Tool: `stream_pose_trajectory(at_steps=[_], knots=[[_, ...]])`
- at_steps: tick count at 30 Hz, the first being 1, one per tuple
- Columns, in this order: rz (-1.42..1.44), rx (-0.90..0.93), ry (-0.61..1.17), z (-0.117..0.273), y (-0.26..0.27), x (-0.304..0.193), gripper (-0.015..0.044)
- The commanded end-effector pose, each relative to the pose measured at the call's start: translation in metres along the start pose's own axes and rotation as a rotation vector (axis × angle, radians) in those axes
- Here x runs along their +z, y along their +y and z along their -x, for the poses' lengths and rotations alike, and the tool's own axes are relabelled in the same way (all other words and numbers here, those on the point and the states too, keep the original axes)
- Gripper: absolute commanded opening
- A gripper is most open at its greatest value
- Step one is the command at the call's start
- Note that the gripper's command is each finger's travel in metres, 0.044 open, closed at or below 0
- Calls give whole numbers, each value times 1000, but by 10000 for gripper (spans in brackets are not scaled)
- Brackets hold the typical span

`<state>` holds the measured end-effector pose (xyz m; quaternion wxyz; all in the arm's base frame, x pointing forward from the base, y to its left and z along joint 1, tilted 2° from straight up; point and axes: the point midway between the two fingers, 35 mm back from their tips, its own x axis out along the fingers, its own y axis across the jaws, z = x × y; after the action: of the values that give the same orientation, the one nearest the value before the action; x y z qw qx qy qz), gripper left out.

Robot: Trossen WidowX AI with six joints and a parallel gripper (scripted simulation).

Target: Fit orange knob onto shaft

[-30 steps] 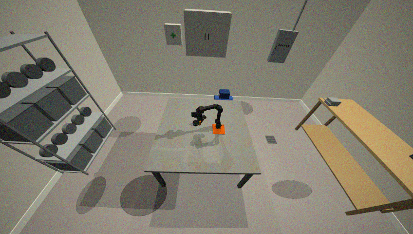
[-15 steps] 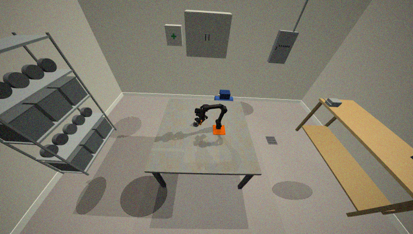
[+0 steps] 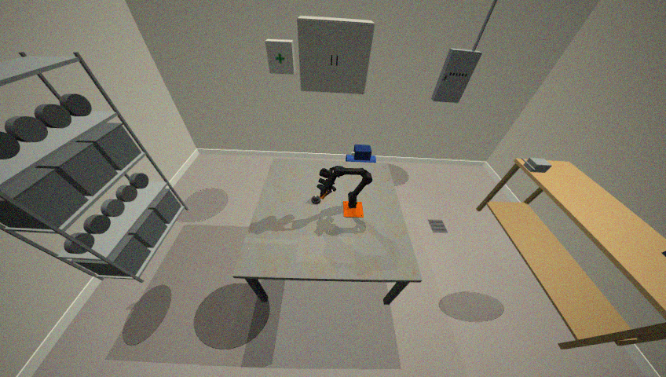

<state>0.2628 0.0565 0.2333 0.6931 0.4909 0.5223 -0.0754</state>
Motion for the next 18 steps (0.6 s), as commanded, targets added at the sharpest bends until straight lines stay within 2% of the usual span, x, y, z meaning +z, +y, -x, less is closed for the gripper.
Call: stream_pose_trajectory(at_steps=[1, 12, 14, 18], knots=[[8, 100, -2, 10, 6, -2, 0], [11, 329, -1, 28, 17, -6, 0], [5, 272, -1, 22, 13, -4, 0], [5, 272, -1, 22, 13, -4, 0]])
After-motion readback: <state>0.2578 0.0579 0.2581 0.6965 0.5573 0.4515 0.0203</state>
